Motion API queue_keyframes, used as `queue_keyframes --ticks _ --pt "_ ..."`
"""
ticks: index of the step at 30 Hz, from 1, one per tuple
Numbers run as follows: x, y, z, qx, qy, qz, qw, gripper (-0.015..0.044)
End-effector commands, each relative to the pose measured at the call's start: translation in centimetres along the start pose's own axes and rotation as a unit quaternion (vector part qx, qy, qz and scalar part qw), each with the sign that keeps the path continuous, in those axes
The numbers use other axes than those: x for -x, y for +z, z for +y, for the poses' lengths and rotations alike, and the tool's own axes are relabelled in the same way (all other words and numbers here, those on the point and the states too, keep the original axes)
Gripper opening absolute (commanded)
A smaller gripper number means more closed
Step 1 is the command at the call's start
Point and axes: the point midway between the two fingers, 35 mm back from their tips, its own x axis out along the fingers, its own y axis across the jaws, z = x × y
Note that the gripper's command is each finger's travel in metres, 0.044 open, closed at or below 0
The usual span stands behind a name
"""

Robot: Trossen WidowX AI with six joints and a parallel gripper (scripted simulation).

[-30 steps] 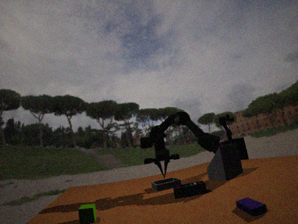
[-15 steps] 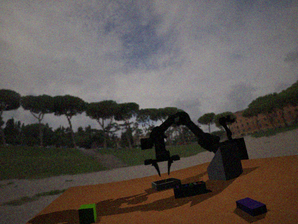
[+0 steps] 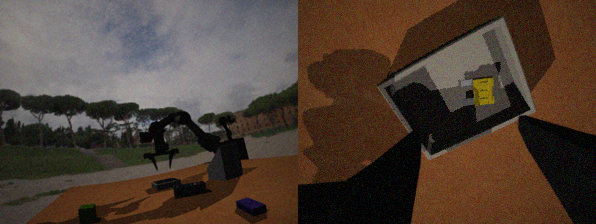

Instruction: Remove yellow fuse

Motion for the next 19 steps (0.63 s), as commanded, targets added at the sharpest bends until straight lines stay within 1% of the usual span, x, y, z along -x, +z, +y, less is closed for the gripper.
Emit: queue_keyframes --ticks 1,19 --pt "0.25 -0.06 -0.06 -0.003 -0.001 0.001 1.000 0.0330" --pt "0.04 0.00 0.00 0.000 0.000 0.000 1.000 0.0330"
